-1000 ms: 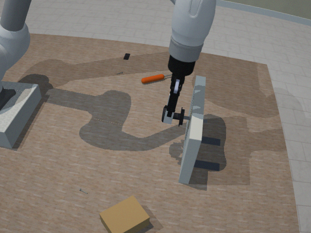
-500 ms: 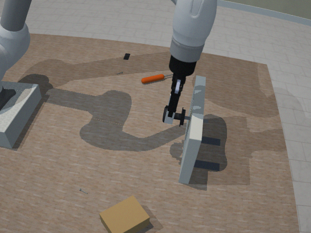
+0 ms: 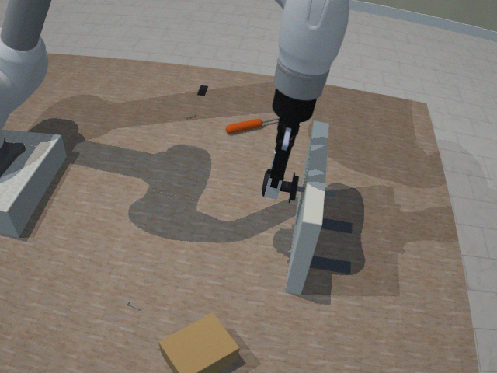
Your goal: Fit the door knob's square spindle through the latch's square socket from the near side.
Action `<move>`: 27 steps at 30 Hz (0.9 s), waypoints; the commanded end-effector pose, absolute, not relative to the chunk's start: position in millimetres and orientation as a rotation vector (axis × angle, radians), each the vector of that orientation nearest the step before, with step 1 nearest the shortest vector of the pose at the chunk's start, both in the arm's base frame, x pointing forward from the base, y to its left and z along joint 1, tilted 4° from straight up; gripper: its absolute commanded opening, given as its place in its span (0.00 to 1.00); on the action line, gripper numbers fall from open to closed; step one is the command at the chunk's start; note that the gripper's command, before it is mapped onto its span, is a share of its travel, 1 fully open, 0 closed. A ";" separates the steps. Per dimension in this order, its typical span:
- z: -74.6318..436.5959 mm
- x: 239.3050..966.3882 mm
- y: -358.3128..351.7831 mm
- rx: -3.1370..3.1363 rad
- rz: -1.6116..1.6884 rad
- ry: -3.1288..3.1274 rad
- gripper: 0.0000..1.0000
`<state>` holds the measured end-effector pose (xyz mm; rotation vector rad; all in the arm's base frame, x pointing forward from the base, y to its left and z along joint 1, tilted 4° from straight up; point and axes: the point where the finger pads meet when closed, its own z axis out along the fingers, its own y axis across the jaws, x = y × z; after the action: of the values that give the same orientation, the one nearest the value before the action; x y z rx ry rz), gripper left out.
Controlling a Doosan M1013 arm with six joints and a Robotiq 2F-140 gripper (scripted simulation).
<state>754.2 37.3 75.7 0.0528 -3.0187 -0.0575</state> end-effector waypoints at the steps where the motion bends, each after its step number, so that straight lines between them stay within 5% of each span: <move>1: 75.9 754.7 37.3 0.053 -0.058 -3.019 0.42; 27: 75.6 759.7 37.5 0.053 -0.058 -3.019 0.42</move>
<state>759.2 37.4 75.5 0.0528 -3.0187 -0.0575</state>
